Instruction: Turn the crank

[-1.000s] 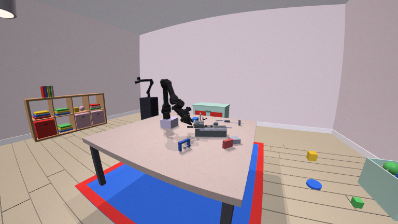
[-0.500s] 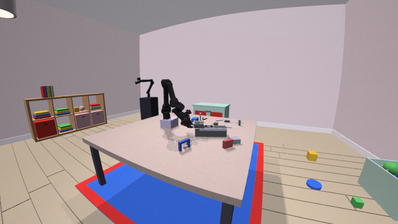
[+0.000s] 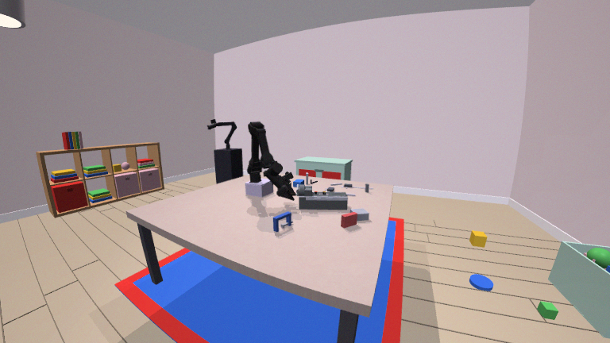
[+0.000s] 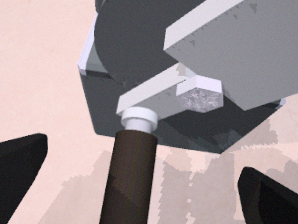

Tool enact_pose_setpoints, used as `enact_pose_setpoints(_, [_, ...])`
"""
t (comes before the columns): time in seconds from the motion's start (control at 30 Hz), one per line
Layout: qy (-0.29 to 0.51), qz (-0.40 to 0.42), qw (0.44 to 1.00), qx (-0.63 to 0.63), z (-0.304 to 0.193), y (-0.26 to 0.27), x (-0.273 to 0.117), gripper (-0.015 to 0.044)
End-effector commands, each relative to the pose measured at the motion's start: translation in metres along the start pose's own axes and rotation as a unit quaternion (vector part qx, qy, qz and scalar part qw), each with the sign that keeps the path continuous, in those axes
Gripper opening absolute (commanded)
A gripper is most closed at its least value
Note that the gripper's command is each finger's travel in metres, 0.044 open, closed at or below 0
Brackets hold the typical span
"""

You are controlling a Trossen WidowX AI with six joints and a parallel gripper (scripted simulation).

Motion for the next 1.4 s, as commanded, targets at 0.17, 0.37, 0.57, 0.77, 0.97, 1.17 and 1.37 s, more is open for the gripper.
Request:
enact_pose_setpoints(0.17, [0.003,0.007,1.000,0.002,-0.007,0.004,0.003,0.0335])
enact_pose_setpoints(0.37, [0.003,0.007,1.000,0.002,-0.007,0.004,0.003,0.0177])
enact_pose_setpoints(0.57, [0.003,0.007,1.000,0.002,-0.007,0.004,0.003,0.0020])
enact_pose_setpoints(0.77, [0.003,0.007,1.000,0.002,-0.005,0.003,0.003,0.0000])
enact_pose_setpoints(0.97, [0.003,0.007,1.000,0.002,-0.007,0.000,0.005,0.0000])
enact_pose_setpoints(1.17, [0.003,0.006,1.000,0.002,-0.009,-0.007,0.007,0.0000])
enact_pose_setpoints(1.37, [0.003,0.006,1.000,0.002,-0.010,-0.016,0.007,0.0000])
Point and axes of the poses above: the point midway between the two fingers, 35 mm back from their tips, its own x axis out along the fingers, its own y axis across the jaws, z = x × y, the point moved 7 cm from there along -x, back along the fingers, and after that the axes turned 1 degree about -x, right-handed, at the moved point
